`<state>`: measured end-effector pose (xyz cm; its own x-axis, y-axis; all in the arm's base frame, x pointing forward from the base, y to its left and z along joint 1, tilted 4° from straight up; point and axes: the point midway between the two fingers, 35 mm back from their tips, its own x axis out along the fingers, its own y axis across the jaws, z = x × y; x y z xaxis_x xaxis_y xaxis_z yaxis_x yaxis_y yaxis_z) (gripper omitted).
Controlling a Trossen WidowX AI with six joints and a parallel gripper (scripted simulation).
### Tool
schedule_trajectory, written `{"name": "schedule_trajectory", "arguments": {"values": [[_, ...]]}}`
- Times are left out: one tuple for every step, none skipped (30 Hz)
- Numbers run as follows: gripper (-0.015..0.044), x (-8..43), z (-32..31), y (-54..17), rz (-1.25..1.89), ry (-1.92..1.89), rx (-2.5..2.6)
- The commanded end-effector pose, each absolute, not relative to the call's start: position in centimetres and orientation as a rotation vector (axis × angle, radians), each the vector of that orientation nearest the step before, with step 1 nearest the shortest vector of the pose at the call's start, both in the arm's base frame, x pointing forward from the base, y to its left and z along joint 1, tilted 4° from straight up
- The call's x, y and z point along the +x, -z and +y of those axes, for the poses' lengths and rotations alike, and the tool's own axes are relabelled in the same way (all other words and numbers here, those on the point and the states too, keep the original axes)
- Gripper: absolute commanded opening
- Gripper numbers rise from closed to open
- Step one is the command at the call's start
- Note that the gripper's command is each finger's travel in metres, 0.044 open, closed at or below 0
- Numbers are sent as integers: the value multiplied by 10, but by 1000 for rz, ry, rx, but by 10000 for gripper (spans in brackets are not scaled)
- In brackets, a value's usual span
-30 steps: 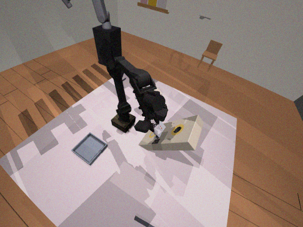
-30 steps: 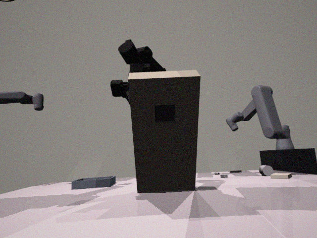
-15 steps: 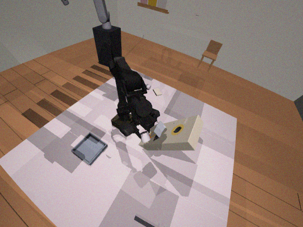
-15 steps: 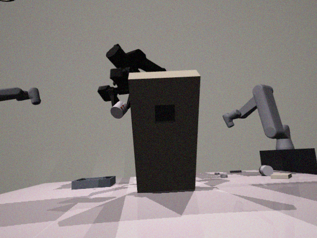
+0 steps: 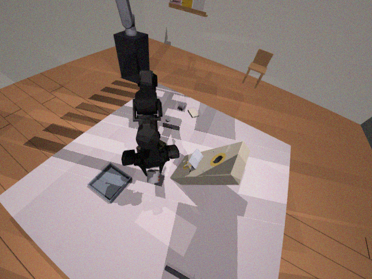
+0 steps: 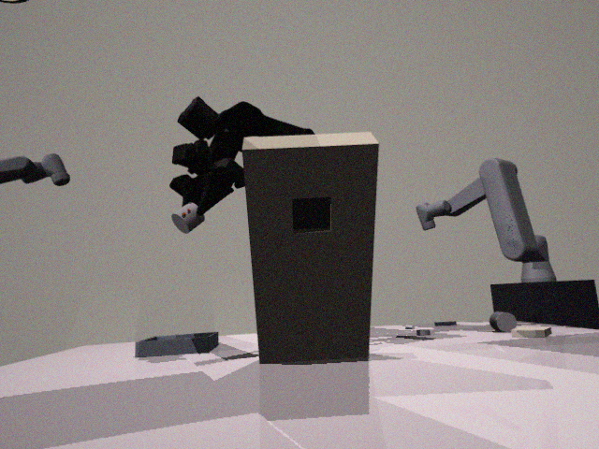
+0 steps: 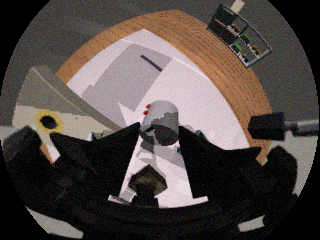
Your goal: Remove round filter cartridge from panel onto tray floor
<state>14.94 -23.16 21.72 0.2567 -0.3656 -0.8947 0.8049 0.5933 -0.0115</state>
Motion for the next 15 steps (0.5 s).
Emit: {"name": "schedule_trajectory", "arguments": {"values": [[0,130,-245,-217,999,959,566],[0,125,-248,-217,992,987,581],[0,120,-251,-216,986,1016,596],[0,114,-253,-216,979,1044,610],[0,109,-256,-216,971,1072,625],[0,104,-258,-216,964,1100,639],[0,98,-261,-215,956,1129,653],[0,94,-263,-215,950,1152,665],[0,91,-264,-215,946,1165,672],[0,90,-264,-215,944,1170,674],[0,90,-264,-215,944,1170,674],[0,90,-264,-215,944,1170,674],[0,90,-264,-215,944,1170,674],[0,89,-264,-215,943,1173,676],[0,87,-266,-213,941,1181,680]]}}
